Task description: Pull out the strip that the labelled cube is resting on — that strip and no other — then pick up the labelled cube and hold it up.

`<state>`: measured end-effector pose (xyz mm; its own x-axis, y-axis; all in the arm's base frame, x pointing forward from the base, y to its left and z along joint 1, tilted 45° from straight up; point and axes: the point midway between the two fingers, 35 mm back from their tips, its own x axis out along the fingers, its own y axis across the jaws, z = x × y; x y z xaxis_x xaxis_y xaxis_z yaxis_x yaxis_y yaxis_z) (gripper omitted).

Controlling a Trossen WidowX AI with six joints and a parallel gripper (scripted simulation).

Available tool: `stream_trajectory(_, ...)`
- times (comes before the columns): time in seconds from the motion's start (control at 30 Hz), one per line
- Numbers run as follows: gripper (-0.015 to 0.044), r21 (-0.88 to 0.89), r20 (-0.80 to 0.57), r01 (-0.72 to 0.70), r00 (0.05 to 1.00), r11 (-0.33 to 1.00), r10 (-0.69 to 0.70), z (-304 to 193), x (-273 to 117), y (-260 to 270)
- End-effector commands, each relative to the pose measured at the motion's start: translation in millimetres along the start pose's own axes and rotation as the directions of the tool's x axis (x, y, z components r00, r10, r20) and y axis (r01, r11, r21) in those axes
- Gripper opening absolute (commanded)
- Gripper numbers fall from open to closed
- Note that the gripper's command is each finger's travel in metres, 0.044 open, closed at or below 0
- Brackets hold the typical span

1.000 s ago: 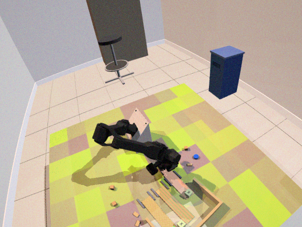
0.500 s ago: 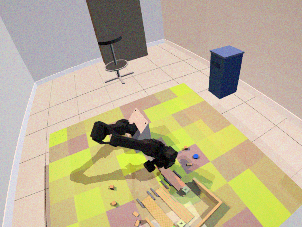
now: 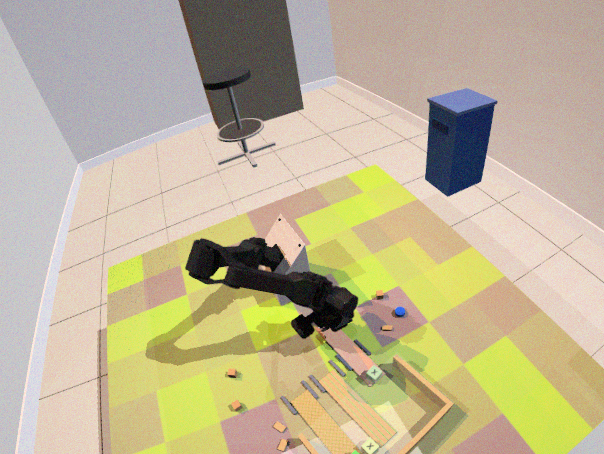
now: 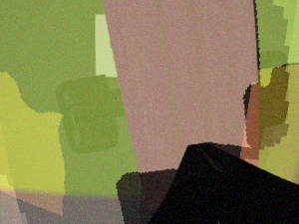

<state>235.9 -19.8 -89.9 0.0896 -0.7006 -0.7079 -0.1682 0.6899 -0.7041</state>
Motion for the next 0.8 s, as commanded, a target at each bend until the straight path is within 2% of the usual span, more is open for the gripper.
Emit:
stream_trajectory(0.0, 0.0000, -0.007, -0.027, 0.000, 1.000, 1.000, 0.000, -16, 4, 0)
stream_trajectory(0.77, 0.0000, -0.008, -0.028, 0.000, 1.000, 1.000, 0.000, -46, 3, -1)
